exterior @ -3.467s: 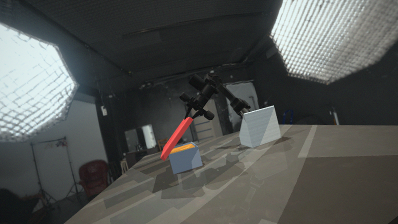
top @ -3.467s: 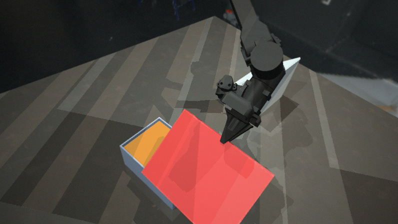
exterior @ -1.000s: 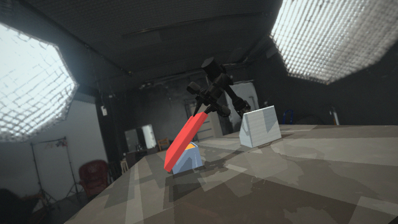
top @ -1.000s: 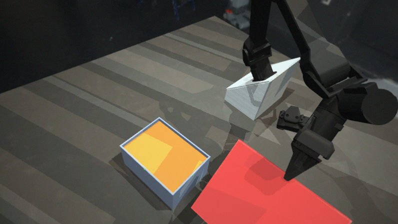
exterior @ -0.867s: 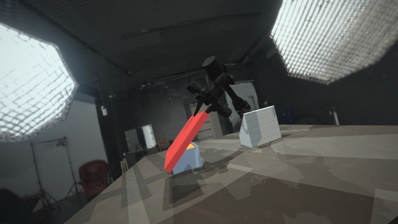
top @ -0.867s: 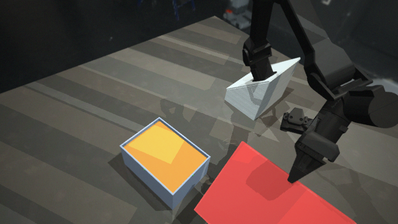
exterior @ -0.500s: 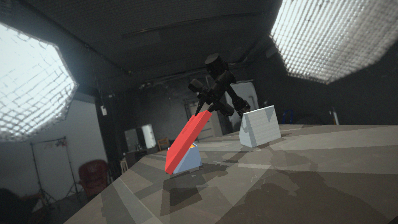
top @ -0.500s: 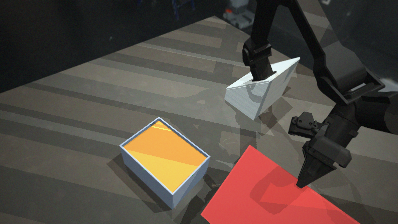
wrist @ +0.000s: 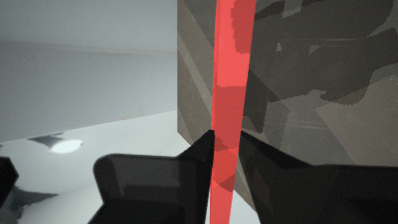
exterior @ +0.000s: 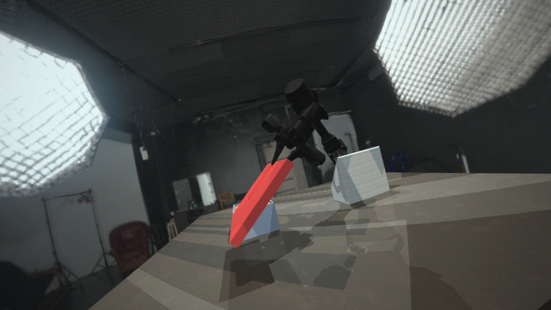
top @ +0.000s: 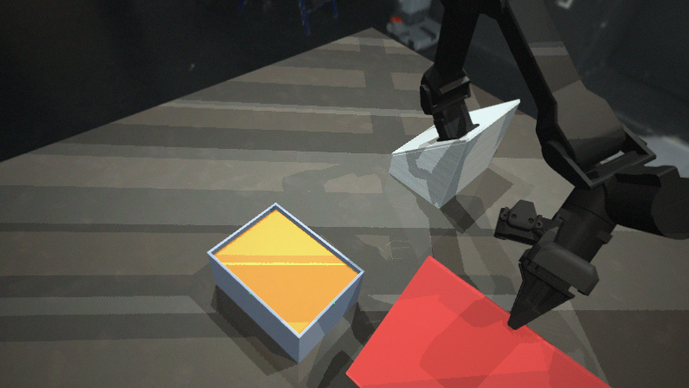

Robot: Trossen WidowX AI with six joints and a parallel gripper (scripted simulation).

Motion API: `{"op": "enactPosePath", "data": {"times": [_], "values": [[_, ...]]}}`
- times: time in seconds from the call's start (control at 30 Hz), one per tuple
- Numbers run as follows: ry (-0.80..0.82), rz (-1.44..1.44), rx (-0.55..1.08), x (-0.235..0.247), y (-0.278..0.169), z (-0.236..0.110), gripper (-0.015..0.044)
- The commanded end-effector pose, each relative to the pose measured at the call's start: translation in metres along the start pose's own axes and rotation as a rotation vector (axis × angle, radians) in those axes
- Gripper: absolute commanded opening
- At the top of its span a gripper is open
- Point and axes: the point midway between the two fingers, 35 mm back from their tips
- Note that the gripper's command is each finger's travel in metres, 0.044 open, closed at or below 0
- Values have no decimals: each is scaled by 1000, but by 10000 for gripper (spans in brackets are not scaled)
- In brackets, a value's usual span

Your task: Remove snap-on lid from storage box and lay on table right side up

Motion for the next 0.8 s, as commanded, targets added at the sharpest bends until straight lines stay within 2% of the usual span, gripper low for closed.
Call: {"op": "enactPosePath", "data": {"times": [0.0, 0.77], "values": [[5, -5, -4, -2, 1, 2, 0], [5, -5, -5, -16, 5, 14, 0]]}}
Point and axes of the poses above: the point midway between the two fingers, 35 mm back from their tips, its own z axis out along the fingers, its own x axis across the jaws, y = z × x, and after that the axes turned 15 degrees about z, right-handed
